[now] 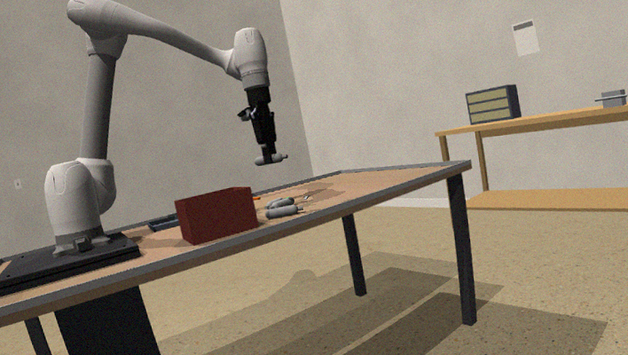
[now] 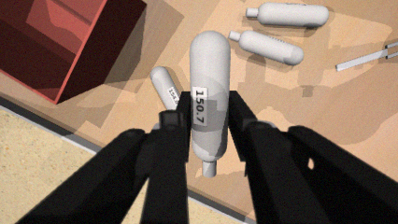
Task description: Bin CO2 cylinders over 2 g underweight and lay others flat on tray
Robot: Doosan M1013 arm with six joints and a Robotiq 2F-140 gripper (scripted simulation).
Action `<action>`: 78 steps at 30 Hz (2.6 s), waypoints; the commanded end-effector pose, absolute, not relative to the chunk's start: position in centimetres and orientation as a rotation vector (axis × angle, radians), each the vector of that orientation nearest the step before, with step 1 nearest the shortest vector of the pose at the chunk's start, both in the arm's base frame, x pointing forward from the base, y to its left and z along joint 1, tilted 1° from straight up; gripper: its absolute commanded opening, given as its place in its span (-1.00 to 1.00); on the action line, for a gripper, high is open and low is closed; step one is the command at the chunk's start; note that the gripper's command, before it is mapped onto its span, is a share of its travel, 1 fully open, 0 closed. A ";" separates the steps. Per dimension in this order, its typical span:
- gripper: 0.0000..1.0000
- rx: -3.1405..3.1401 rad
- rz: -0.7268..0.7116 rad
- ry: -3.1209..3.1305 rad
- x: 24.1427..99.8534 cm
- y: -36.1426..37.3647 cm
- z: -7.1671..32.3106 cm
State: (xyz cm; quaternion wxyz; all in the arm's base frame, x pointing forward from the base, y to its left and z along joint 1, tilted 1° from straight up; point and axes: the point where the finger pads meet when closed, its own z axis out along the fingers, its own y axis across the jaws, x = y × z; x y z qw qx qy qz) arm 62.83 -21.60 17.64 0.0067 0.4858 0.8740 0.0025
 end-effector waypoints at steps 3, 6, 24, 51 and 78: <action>-0.80 1.520 0.009 2.733 62.9 -21.6 17.9; -0.80 1.520 0.009 2.733 62.9 -21.6 17.9; -0.80 2.093 0.014 2.327 55.1 -2.3 17.8; -0.80 2.093 0.014 2.326 52.7 2.9 12.0; -0.80 2.093 0.014 2.326 52.7 2.9 7.1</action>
